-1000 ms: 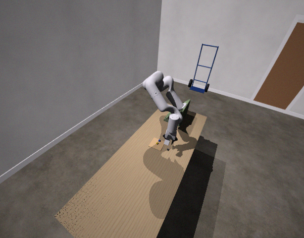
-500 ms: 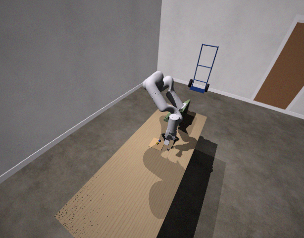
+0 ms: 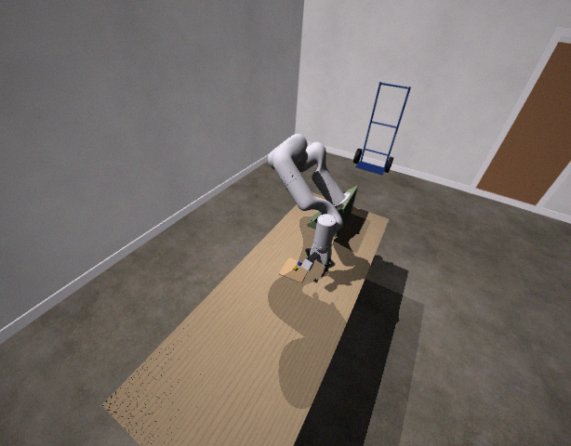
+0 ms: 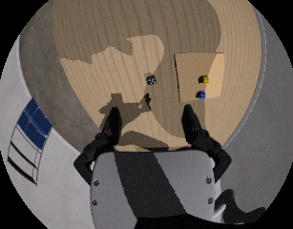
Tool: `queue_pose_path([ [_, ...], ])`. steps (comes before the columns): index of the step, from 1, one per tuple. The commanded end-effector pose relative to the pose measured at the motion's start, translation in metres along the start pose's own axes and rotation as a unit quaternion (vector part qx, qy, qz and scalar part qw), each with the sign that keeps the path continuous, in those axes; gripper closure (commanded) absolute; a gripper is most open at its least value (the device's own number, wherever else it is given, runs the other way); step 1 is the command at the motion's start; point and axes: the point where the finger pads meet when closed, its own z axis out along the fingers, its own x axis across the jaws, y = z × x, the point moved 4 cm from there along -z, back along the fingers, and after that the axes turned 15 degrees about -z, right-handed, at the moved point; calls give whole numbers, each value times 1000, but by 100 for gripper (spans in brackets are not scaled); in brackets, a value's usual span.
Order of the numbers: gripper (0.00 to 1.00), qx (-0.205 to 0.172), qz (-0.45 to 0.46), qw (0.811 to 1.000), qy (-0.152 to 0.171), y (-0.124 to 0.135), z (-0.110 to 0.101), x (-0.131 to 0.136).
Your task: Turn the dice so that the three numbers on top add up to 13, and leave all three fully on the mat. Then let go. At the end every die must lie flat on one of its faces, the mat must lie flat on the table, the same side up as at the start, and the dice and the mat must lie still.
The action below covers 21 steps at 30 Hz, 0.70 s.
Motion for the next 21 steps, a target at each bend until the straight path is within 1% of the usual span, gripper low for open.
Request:
queue_pose_path([
  [1, 0, 5, 72, 997, 1, 0, 1, 0],
  [3, 0, 5, 126, 992, 1, 0, 3, 0],
  [4, 0, 5, 130, 991, 1, 0, 3, 0],
  [6, 0, 5, 184, 983, 1, 1, 5, 0],
  [9, 0, 5, 194, 981, 0, 1, 5, 0],
  [11, 0, 5, 260, 966, 0, 1, 8, 0],
  [12, 0, 5, 261, 965, 0, 1, 8, 0],
  [13, 0, 5, 291, 957, 0, 2, 9, 0],
  [14, 0, 5, 296, 955, 0, 2, 9, 0],
  [15, 0, 5, 329, 944, 0, 2, 10, 0],
  [16, 0, 5, 332, 943, 0, 2, 10, 0],
  [17, 0, 5, 365, 931, 0, 2, 11, 0],
  [18, 0, 5, 368, 930, 0, 2, 11, 0],
  [19, 0, 5, 400, 916, 0, 2, 12, 0],
  [20, 0, 5, 404, 915, 0, 2, 13, 0],
  [21, 0, 5, 435, 900, -1, 3, 14, 0],
])
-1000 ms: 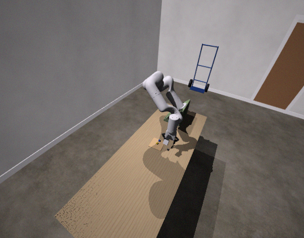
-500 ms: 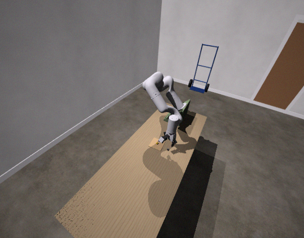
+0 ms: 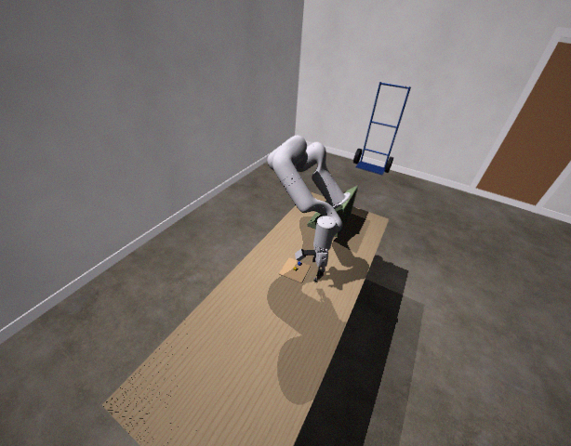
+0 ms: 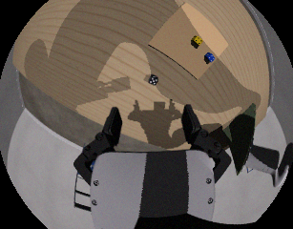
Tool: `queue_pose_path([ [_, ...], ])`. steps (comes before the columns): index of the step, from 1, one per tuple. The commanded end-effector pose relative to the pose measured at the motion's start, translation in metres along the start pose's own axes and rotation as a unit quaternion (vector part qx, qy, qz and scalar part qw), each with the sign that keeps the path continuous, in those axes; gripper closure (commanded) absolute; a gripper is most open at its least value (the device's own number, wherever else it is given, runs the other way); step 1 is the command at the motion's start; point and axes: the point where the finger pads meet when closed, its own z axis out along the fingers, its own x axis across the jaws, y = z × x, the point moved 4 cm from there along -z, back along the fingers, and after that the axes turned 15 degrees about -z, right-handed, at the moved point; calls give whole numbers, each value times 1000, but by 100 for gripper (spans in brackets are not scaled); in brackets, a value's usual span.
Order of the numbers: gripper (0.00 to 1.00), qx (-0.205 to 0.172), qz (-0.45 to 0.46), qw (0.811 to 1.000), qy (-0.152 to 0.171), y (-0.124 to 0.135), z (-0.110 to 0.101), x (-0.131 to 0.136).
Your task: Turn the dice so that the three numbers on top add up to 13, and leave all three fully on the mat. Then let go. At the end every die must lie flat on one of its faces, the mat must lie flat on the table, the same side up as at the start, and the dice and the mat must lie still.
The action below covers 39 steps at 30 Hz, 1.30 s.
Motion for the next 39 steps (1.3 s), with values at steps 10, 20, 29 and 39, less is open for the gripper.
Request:
queue_pose_path([
  [10, 0, 6, 235, 972, -5, 1, 7, 1],
  [20, 0, 5, 411, 912, -6, 2, 13, 2],
  [29, 0, 4, 558, 830, -6, 3, 18, 3],
  [39, 0, 3, 686, 727, -7, 4, 24, 4],
])
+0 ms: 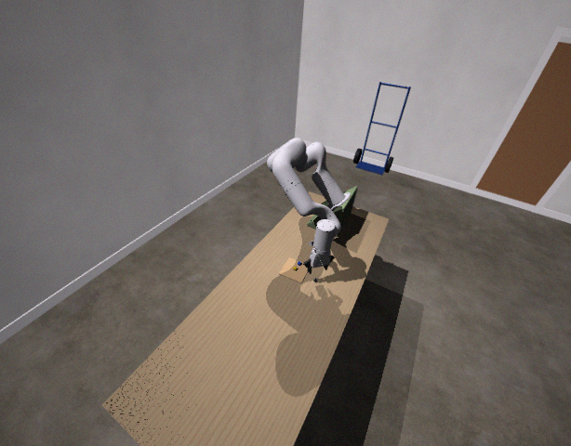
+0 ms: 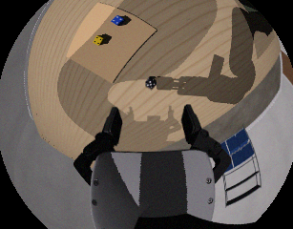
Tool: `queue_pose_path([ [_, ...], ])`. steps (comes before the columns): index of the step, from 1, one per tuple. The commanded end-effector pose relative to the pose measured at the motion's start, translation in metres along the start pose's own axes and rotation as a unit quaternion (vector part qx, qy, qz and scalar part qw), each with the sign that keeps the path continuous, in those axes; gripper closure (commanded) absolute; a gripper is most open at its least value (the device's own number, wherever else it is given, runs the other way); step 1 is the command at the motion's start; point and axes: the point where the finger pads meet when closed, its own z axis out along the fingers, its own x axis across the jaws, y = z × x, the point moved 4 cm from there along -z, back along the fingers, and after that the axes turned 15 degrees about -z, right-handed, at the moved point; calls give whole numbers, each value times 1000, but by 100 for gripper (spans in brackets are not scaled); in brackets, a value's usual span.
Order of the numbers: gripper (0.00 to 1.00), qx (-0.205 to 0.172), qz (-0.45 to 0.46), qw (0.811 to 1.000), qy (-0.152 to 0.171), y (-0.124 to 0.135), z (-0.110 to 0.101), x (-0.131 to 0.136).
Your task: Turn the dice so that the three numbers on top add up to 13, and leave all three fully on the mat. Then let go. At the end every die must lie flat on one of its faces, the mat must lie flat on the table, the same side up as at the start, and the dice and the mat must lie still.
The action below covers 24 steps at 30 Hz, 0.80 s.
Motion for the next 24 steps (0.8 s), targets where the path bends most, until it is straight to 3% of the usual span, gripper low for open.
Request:
queue_pose_path([
  [1, 0, -3, 72, 997, -7, 0, 1, 0],
  [13, 0, -5, 256, 967, -6, -1, 7, 2],
  [24, 0, -5, 291, 957, -6, -1, 8, 2],
])
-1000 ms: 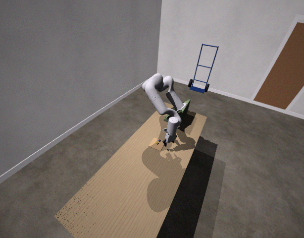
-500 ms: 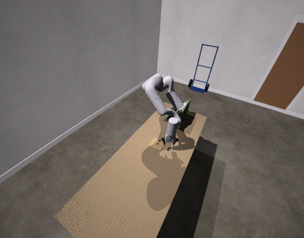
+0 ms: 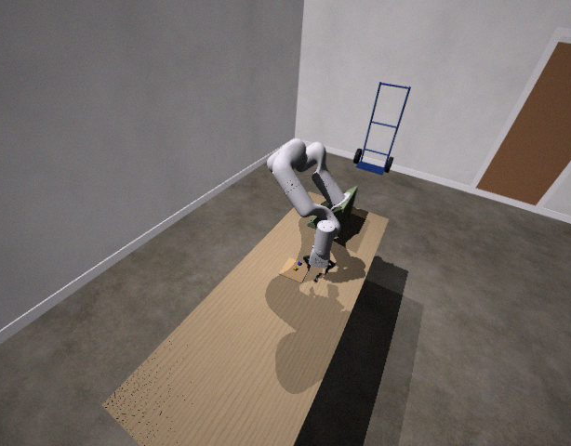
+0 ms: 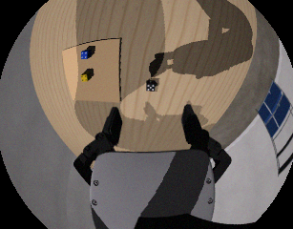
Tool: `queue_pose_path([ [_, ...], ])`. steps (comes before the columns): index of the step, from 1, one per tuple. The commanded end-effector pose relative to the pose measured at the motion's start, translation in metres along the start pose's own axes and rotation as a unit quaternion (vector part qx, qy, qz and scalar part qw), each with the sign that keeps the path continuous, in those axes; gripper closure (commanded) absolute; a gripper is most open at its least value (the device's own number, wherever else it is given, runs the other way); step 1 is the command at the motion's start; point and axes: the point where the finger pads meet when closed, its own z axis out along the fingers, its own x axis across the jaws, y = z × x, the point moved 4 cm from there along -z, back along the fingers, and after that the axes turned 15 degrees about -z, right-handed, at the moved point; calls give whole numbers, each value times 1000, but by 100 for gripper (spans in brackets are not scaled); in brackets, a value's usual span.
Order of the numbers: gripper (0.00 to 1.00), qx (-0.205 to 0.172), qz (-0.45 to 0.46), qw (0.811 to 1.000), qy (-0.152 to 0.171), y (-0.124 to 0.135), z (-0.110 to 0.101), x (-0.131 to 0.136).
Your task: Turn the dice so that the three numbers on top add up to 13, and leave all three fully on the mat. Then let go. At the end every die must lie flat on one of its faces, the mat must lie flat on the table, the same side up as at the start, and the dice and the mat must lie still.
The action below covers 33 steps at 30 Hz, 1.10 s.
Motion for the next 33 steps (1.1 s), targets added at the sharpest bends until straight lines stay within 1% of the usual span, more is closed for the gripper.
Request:
queue_pose_path([
  [1, 0, -1, 3, 1000, 0, 1, -1, 0],
  [2, 69, -1, 3, 1000, 0, 1, -1, 0],
  [33, 69, -1, 3, 1000, 0, 1, -1, 0],
])
